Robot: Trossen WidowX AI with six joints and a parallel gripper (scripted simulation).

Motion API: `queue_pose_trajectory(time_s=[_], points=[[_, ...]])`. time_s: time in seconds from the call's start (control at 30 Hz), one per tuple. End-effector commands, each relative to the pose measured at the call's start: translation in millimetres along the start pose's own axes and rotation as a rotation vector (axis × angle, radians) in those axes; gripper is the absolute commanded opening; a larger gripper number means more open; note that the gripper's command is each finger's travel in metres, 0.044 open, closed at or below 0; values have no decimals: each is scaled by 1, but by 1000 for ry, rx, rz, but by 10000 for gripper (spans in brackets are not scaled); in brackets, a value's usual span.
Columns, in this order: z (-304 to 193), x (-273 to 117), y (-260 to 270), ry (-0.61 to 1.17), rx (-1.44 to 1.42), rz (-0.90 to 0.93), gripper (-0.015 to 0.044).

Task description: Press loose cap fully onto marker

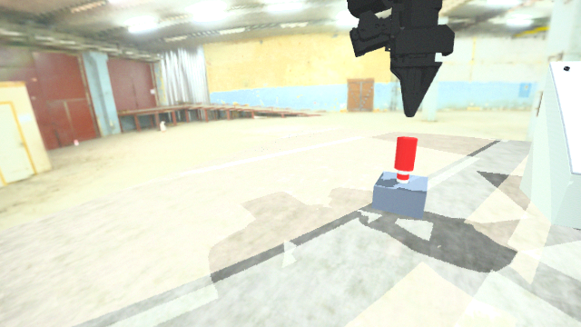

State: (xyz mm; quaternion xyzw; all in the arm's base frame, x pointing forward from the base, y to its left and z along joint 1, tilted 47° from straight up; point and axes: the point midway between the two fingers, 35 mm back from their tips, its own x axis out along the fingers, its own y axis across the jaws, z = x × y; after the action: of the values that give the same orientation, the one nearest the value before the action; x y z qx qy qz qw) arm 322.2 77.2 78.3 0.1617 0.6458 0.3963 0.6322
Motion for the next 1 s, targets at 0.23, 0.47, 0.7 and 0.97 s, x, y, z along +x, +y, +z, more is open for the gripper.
queue_pose_trajectory(time_s=[0.23,0.47,0.7,0.97], points=[[-1,3,-1,5,161,1,0],[-1,3,-1,5,161,1,0],[-1,11,-1,4,161,1,0],[-1,23,-1,4,161,1,0]])
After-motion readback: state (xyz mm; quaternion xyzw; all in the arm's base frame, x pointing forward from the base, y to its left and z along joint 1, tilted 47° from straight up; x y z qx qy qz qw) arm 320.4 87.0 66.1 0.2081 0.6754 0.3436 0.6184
